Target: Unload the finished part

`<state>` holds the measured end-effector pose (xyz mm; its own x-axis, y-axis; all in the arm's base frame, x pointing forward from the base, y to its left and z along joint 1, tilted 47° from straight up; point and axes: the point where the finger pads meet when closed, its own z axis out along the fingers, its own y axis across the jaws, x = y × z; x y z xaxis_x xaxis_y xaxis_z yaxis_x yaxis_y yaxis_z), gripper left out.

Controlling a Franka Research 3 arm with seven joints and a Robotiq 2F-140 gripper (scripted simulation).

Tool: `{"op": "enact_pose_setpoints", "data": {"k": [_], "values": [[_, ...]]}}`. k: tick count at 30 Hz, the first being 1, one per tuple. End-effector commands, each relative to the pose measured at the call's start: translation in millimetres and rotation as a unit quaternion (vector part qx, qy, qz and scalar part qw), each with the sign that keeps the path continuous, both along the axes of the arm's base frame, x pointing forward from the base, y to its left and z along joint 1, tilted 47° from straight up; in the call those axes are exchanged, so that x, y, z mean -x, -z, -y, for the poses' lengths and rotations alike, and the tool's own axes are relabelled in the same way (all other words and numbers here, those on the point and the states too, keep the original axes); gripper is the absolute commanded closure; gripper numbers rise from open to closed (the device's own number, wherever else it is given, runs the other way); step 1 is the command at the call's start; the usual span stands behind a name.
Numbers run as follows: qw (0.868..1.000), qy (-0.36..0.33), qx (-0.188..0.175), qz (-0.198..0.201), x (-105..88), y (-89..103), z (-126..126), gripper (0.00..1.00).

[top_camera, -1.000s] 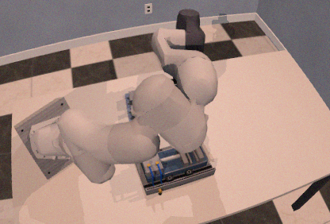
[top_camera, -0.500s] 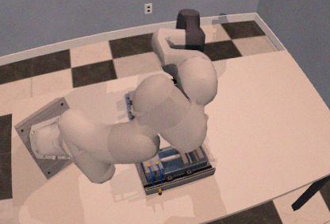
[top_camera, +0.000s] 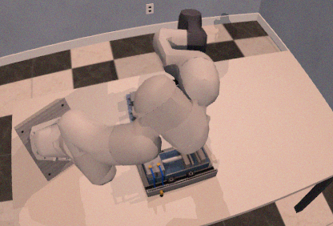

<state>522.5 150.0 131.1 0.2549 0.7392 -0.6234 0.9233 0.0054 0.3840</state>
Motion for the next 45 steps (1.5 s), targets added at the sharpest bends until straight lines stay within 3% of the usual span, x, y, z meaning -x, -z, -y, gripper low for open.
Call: {"op": "enact_pose_setpoints", "data": {"k": [1,26,45], "values": [[1.0,0.0,-0.001,0.002,0.9,-0.4,-3,1.0],[1.0,0.0,-0.001,0.001,0.4,0.7,-2,1.0],[1.0,0.0,-0.001,0.001,-4.3,12.3,9,1.0]]}}
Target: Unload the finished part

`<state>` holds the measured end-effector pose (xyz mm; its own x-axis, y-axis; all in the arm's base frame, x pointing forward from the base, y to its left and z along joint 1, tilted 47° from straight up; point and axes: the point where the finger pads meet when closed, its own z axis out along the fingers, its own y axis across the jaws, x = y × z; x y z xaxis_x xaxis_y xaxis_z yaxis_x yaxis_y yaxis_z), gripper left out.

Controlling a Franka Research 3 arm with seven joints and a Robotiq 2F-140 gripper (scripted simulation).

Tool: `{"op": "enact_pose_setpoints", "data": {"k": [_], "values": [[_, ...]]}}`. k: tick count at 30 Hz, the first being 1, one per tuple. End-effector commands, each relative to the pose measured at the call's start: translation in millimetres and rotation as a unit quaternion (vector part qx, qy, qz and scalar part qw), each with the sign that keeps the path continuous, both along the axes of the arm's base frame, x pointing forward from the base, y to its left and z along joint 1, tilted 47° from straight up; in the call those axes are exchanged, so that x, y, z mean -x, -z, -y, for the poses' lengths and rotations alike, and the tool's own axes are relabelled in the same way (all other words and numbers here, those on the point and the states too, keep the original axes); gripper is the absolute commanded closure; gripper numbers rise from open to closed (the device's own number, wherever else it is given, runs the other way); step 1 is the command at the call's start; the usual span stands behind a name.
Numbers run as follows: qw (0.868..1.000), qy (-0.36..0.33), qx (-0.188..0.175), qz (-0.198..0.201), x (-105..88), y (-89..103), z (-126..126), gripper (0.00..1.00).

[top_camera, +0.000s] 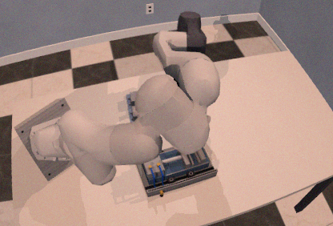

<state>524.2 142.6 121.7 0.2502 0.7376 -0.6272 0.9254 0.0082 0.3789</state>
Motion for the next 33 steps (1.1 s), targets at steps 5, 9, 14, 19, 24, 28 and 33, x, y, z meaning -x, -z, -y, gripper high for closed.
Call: {"op": "enact_pose_setpoints", "data": {"k": [5,9,14,19,24,28,33], "values": [[1.0,0.001,-0.003,0.004,-5.0,9.1,8,1.0],[1.0,0.001,-0.003,0.004,-7.2,14.7,13,1.0],[1.0,0.001,-0.003,0.004,-9.1,19.2,17,1.0],[1.0,0.001,-0.003,0.004,-12.1,26.8,24,1.0],[1.0,0.001,-0.003,0.004,-15.0,34.0,31,1.0],[1.0,0.001,-0.003,0.004,-17.2,39.2,36,1.0],[1.0,0.001,-0.003,0.004,-18.6,42.9,40,1.0]]}}
